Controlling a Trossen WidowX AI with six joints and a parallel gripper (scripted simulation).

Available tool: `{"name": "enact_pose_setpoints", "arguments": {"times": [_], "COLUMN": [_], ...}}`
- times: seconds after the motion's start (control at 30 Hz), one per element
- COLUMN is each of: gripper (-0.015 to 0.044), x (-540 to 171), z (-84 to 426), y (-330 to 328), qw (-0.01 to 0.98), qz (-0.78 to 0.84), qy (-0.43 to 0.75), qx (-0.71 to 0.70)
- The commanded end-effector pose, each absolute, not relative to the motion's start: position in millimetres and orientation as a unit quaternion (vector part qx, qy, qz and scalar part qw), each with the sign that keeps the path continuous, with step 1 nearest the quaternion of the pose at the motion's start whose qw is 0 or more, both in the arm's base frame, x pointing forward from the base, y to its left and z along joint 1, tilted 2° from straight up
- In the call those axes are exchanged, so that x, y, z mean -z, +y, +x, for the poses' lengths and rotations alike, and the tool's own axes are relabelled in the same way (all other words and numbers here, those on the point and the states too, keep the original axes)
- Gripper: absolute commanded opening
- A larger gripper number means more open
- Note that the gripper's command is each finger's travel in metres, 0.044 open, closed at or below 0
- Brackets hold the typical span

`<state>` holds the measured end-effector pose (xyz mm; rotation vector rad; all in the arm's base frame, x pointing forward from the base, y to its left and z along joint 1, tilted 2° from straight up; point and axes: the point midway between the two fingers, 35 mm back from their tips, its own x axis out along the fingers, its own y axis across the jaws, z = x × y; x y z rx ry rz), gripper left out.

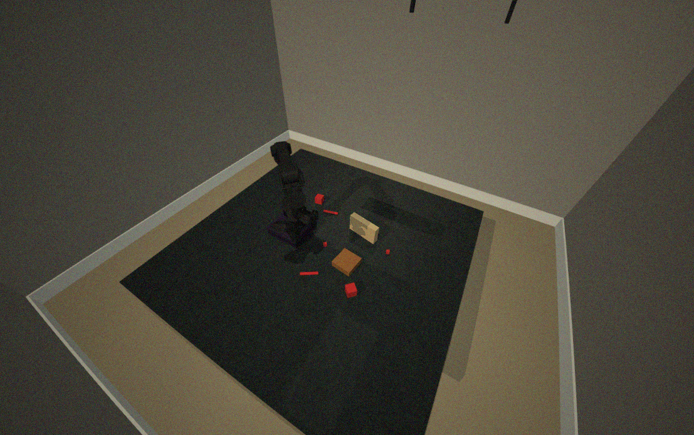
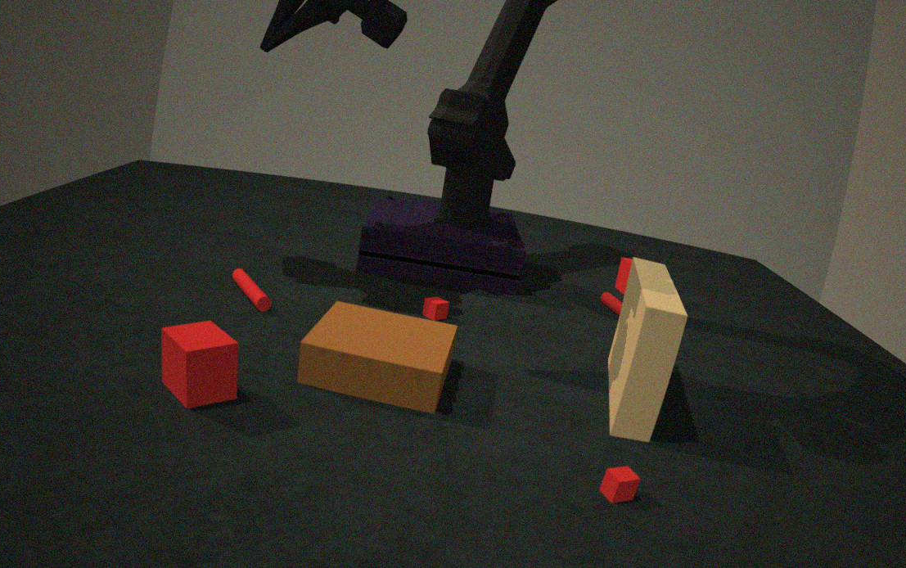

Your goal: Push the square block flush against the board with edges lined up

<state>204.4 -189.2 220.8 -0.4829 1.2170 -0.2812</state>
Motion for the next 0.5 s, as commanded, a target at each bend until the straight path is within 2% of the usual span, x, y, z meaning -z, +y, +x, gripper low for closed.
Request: {"name": "enact_pose_setpoints", "arguments": {"times": [0.0, 0.47], "gripper": [0.0, 0.0], "x": [-213, -186], "z": [229, 292], "y": [-168, -76], "qw": [0.783, 0.752], "qz": [-0.247, -0.321], "qy": [0.567, 0.558], "qx": [0.065, -0.141]}}
